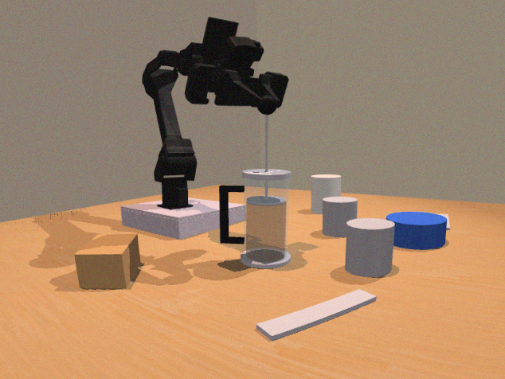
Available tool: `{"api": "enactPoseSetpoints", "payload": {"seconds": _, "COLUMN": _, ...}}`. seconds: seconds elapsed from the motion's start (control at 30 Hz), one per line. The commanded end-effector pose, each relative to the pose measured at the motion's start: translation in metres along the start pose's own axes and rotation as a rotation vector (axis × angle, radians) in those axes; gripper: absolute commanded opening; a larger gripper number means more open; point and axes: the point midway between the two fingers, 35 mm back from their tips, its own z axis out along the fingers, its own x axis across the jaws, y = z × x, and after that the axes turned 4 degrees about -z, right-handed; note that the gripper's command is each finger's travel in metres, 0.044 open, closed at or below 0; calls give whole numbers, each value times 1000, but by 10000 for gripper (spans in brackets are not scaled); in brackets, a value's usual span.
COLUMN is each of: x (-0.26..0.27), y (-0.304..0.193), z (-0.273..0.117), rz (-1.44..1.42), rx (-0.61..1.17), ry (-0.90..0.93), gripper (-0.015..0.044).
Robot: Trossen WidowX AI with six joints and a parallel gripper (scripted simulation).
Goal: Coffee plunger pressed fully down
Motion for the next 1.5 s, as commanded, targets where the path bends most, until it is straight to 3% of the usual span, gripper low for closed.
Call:
{"api": "enactPoseSetpoints", "payload": {"seconds": 0.0, "x": 1, "y": -25, "z": 11, "rz": 10, "rx": 65, "ry": 2, "gripper": 126}}
{"api": "enactPoseSetpoints", "payload": {"seconds": 0.9, "x": 5, "y": -61, "z": 35, "rz": 10, "rx": 65, "ry": 2, "gripper": 126}}
{"api": "enactPoseSetpoints", "payload": {"seconds": 1.47, "x": 5, "y": -57, "z": 45, "rz": 10, "rx": 64, "ry": 3, "gripper": 126}}
